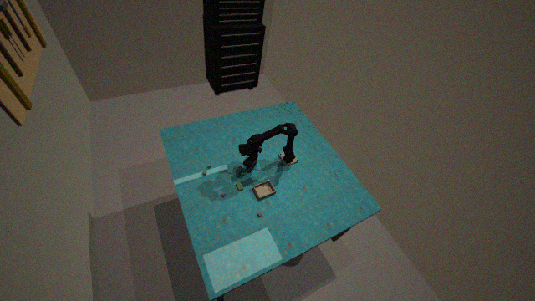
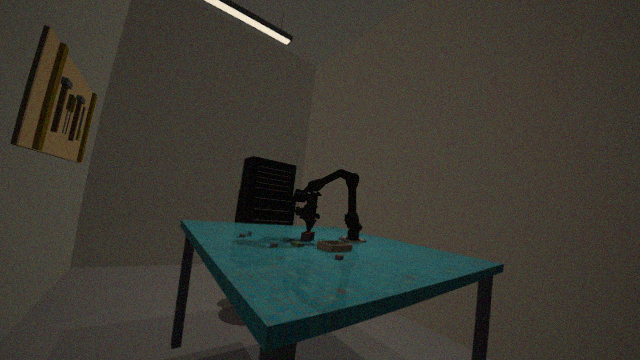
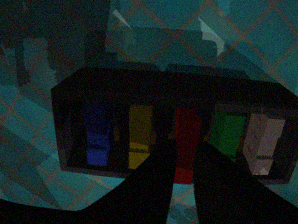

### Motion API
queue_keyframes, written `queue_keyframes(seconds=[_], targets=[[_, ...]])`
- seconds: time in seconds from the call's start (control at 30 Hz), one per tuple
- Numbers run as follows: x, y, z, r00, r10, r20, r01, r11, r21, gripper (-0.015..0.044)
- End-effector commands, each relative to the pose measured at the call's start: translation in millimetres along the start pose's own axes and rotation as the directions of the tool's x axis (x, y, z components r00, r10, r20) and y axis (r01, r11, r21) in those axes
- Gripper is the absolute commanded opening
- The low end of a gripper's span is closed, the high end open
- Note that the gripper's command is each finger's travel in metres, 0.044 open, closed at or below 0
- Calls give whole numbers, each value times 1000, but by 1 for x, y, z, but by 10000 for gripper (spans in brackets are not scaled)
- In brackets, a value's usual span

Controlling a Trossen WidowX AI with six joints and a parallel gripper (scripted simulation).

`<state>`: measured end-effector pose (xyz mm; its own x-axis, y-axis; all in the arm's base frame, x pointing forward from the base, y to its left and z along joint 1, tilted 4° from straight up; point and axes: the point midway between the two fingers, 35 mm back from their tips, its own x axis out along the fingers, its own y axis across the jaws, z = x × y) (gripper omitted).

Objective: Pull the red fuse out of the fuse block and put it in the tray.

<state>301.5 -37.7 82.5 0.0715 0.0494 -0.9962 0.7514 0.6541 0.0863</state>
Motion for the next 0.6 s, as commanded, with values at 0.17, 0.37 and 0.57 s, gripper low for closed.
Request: queue_keyframes(seconds=[0.17,0.37,0.57], targets=[[-5,0,1,1000,1,3,-1,1000,-3,0],[-8,1,1,1000,1,4,-1,1000,-3,0],[-11,1,1,1000,0,4,0,1000,-3,0]])
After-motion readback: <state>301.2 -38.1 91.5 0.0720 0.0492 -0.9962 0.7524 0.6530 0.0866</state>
